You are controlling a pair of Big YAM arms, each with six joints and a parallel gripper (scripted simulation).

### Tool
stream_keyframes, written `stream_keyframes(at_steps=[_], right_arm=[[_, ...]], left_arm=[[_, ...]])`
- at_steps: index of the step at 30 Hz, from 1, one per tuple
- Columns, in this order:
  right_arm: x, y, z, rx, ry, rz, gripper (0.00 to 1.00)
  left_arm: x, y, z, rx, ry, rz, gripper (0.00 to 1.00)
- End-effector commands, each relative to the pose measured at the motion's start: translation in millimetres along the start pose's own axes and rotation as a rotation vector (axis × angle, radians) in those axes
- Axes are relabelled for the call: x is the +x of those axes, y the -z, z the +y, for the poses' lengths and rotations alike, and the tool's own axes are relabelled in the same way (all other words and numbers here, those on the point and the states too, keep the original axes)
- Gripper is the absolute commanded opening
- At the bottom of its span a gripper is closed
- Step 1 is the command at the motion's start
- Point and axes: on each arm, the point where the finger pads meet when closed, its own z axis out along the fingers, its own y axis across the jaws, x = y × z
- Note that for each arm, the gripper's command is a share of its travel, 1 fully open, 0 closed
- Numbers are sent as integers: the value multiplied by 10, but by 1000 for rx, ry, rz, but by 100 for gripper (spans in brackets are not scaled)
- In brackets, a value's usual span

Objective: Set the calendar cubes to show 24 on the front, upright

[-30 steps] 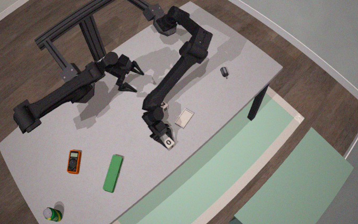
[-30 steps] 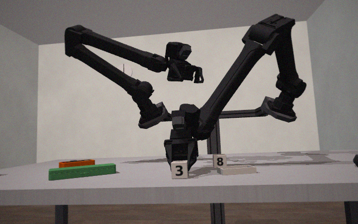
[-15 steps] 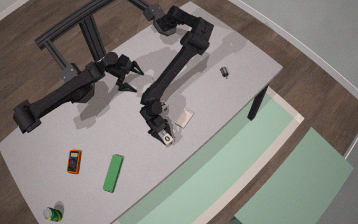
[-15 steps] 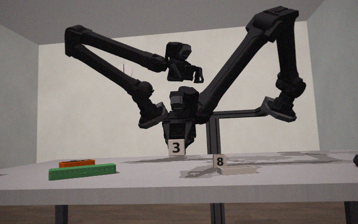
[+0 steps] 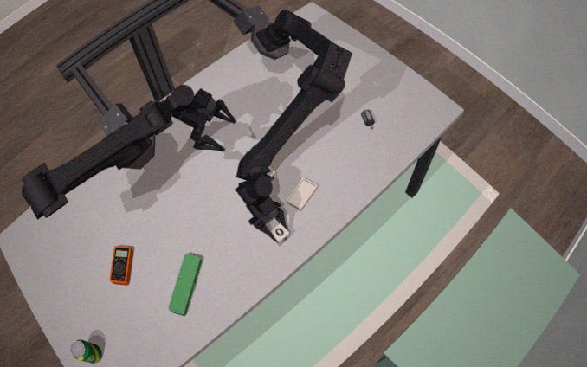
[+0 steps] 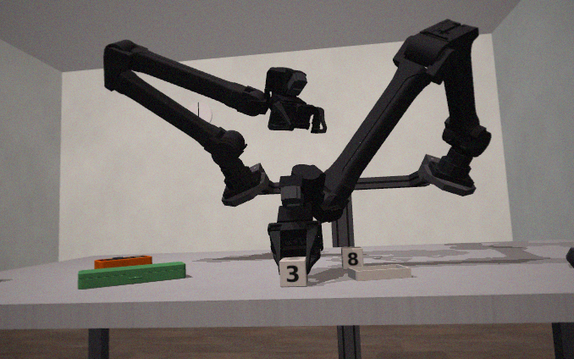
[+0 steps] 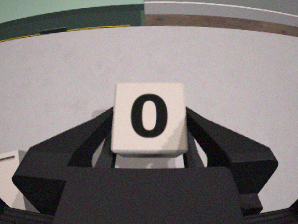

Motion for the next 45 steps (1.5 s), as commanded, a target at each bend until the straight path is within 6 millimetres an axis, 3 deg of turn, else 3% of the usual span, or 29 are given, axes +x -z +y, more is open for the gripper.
stream_keyframes(at_steps=[1, 6, 7, 11, 17, 19, 23, 25, 36, 38, 39, 41, 45], right_arm=[[-49, -1, 12, 0, -14, -10, 100], [-49, -1, 12, 0, -14, -10, 100], [-49, -1, 12, 0, -14, -10, 100], [-49, -1, 12, 0, -14, -10, 100], [-49, -1, 12, 0, -14, -10, 100], [-49, -1, 12, 0, -14, -10, 100], [-49, -1, 12, 0, -14, -10, 100], [-49, -1, 12, 0, -14, -10, 100], [-49, -1, 12, 0, -14, -10, 100], [-49, -1, 12, 0, -14, -10, 100], [-49, -1, 12, 0, -14, -10, 100], [-49, -1, 12, 0, -14, -10, 100], [-49, -1, 12, 0, -14, -10, 100]], left_arm=[[-352, -43, -151, 35, 124, -7, 40], [-433, -113, -259, 95, 214, 40, 40], [-452, -228, -227, 113, 245, 71, 40], [-611, -313, -386, 229, 349, 197, 40], [-734, -314, -495, 317, 499, 383, 40], [-787, -201, -619, 350, 547, 448, 40], [-783, -189, -628, 349, 607, 515, 40], [-726, -265, -536, 328, 680, 616, 40], [-506, -108, -401, 165, 946, 1025, 40], [-506, -108, -401, 165, 946, 1025, 40], [-370, 15, -509, 144, 949, 1072, 40], [-293, -63, -333, 58, 1018, 1148, 40], [-82, -20, -201, -91, 1101, 1294, 40]])
